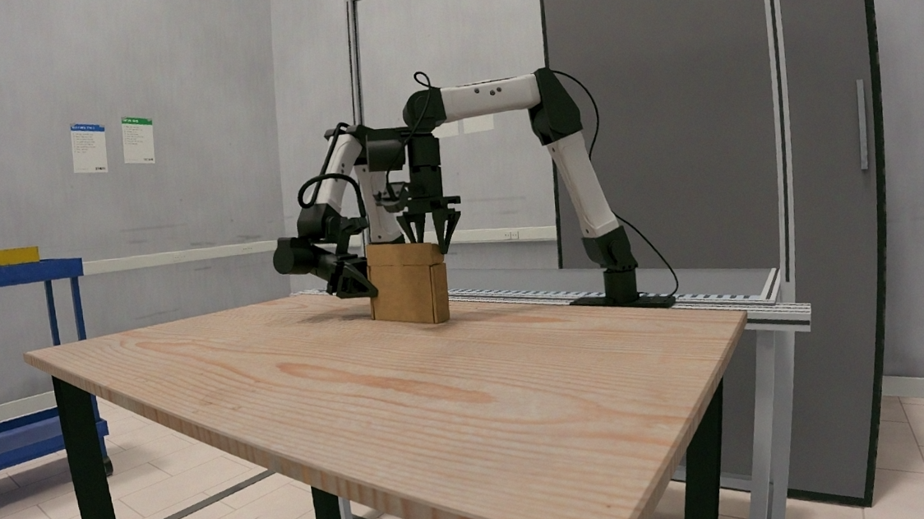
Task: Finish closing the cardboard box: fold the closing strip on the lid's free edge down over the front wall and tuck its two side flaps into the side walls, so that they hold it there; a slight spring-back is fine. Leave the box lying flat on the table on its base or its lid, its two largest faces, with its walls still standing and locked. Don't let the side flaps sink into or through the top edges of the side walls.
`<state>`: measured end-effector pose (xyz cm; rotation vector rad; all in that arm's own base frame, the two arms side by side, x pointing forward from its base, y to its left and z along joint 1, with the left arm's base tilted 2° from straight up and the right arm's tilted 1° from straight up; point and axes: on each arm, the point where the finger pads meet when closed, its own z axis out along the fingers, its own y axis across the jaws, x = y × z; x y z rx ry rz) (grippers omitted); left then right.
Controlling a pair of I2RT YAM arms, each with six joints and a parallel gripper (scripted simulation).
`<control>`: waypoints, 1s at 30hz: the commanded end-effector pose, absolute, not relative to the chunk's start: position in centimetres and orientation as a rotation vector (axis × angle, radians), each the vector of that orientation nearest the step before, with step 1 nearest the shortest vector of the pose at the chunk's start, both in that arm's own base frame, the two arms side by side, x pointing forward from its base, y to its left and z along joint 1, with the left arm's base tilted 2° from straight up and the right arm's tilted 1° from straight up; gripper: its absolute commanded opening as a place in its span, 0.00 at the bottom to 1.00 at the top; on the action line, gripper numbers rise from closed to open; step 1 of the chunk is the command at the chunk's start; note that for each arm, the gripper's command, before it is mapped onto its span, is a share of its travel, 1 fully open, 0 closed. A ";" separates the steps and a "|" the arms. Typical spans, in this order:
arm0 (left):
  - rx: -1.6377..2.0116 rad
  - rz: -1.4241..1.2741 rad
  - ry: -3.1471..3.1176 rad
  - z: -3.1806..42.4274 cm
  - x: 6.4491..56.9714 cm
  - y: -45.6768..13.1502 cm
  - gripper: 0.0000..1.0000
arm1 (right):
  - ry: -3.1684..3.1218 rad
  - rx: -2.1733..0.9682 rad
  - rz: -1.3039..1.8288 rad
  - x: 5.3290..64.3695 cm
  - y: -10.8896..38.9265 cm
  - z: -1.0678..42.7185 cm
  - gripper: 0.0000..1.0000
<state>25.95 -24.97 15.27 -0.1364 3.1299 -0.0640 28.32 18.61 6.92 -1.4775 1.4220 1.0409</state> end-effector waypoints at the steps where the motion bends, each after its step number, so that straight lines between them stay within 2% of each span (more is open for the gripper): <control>1: -0.169 -0.052 3.128 15.1 25.6 -24.8 0.54 | 1.422 -1.473 1.029 28.5 18.5 7.1 0.45; 30: -0.237 -0.056 3.121 15.3 26.0 -25.3 0.54 | 1.422 -1.473 1.029 28.5 18.5 7.1 0.45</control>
